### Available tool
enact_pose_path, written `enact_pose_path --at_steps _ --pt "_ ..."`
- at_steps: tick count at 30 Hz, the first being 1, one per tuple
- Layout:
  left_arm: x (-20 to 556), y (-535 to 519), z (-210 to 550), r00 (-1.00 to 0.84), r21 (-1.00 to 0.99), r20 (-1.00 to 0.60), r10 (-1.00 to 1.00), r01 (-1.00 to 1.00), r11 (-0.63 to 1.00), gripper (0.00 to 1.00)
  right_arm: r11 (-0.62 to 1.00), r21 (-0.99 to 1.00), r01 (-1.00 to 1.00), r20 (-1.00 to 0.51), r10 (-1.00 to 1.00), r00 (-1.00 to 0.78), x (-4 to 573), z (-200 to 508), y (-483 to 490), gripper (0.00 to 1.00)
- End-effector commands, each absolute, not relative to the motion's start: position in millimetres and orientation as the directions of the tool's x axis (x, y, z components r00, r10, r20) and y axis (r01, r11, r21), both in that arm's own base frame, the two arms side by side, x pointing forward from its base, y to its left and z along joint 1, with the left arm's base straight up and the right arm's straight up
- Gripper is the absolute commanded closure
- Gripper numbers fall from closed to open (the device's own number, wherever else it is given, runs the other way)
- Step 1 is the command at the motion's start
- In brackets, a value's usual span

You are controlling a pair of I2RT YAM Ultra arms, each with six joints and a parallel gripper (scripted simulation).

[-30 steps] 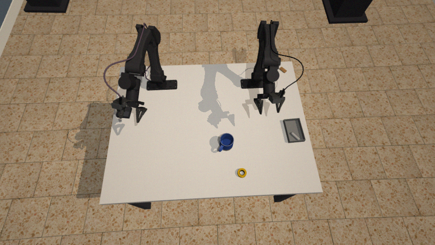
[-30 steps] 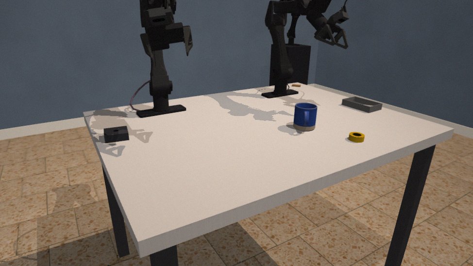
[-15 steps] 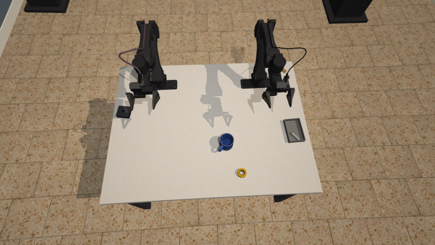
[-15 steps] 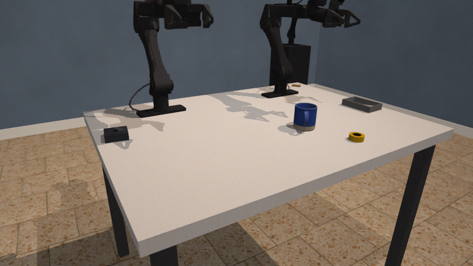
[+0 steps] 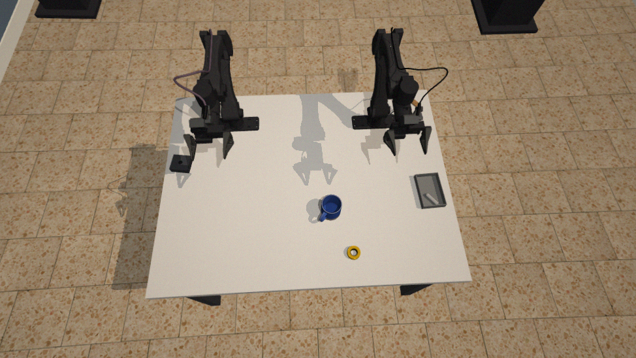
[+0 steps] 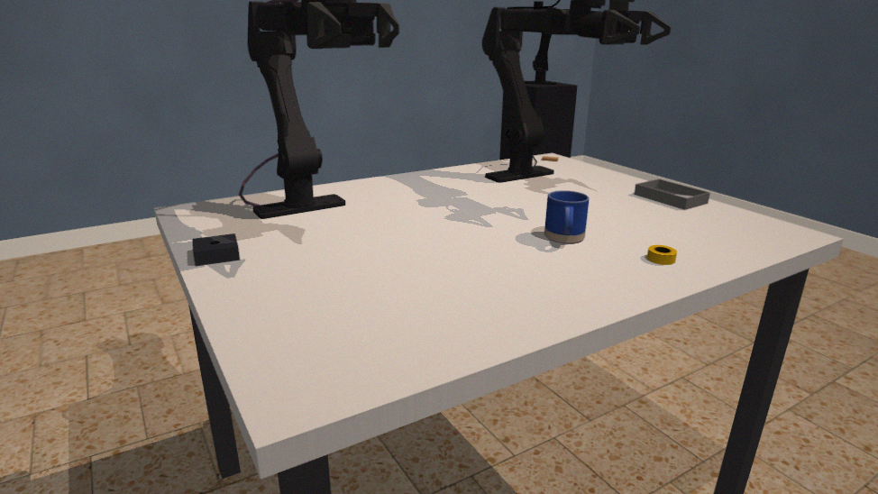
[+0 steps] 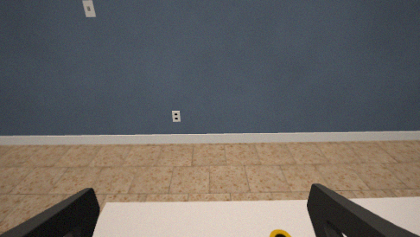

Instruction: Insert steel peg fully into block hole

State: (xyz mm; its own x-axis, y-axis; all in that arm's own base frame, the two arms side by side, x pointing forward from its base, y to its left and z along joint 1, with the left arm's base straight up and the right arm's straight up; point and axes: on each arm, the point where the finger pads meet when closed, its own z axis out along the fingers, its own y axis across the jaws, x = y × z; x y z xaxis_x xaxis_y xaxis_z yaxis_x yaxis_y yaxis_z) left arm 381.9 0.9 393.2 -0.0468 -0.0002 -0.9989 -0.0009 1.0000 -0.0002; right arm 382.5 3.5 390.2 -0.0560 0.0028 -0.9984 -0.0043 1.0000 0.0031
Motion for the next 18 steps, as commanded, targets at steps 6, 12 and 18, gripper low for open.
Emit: enact_pose_path --at_steps 6,12,18 --pt "382 3 410 0.013 0.003 -1.000 0.003 -0.001 1.000 0.00 1.000 -0.006 -0.009 -1.000 -0.006 0.013 382 410 3 0.00" --pt "404 26 373 -0.157 0.025 -0.987 0.013 -0.074 0.997 0.57 1.000 0.000 0.000 -1.000 0.000 0.000 382 407 1 0.00" --pt "428 68 305 -0.450 0.093 -0.893 0.021 -0.139 0.986 0.72 1.000 0.000 0.000 -1.000 0.000 0.000 382 407 1 0.00"
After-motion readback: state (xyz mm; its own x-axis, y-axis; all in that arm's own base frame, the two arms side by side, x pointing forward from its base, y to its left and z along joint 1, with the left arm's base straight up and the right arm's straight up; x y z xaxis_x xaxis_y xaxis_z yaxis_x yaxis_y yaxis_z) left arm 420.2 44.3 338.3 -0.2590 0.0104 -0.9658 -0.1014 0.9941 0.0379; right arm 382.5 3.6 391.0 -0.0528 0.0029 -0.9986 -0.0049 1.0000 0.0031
